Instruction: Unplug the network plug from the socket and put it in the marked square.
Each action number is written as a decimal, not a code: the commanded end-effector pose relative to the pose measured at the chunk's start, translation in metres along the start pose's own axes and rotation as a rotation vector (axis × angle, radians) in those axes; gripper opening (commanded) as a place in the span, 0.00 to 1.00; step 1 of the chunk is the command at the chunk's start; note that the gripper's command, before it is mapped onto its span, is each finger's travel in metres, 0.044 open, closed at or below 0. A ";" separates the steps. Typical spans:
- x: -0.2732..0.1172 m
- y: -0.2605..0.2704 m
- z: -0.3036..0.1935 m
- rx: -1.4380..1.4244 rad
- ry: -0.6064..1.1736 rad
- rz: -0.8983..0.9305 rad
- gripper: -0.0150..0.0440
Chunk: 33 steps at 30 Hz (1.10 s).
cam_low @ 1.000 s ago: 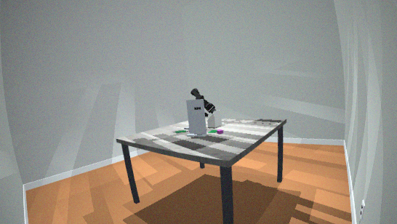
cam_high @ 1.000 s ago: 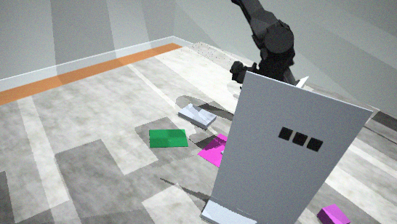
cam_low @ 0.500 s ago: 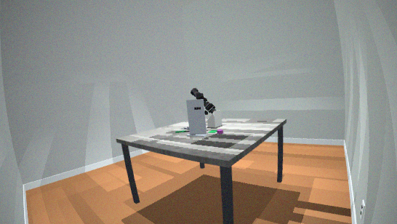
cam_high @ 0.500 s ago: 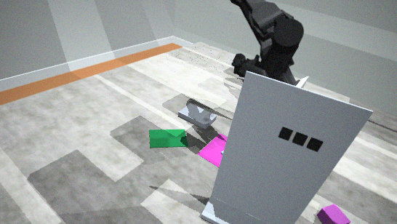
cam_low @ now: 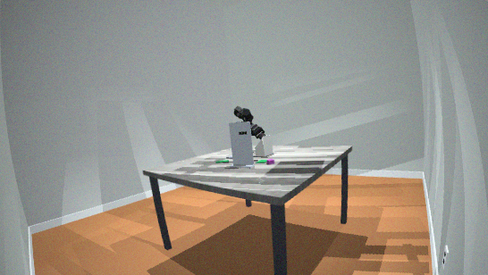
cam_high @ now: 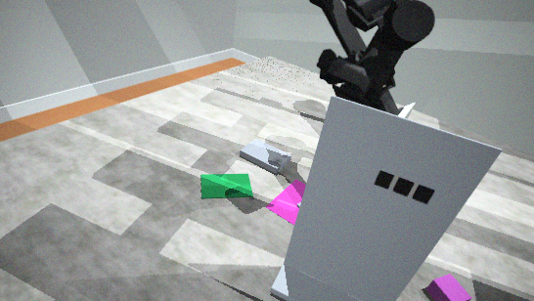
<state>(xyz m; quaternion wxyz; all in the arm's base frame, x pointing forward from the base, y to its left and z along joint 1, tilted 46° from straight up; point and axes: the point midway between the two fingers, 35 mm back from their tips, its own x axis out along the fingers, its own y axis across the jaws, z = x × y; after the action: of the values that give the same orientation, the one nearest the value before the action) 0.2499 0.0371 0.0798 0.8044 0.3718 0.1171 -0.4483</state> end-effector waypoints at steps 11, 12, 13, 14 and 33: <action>-0.037 0.022 0.005 0.006 -0.013 0.015 0.52; -0.040 0.024 0.006 0.006 -0.015 0.017 0.52; -0.043 0.025 0.007 0.006 -0.016 0.018 0.52; -0.044 0.025 0.007 0.006 -0.016 0.019 0.52; -0.045 0.026 0.007 0.006 -0.016 0.019 1.00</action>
<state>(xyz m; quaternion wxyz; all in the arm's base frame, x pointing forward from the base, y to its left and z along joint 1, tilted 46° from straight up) 0.2438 0.0686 0.1202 0.8084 0.3710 0.1077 -0.4440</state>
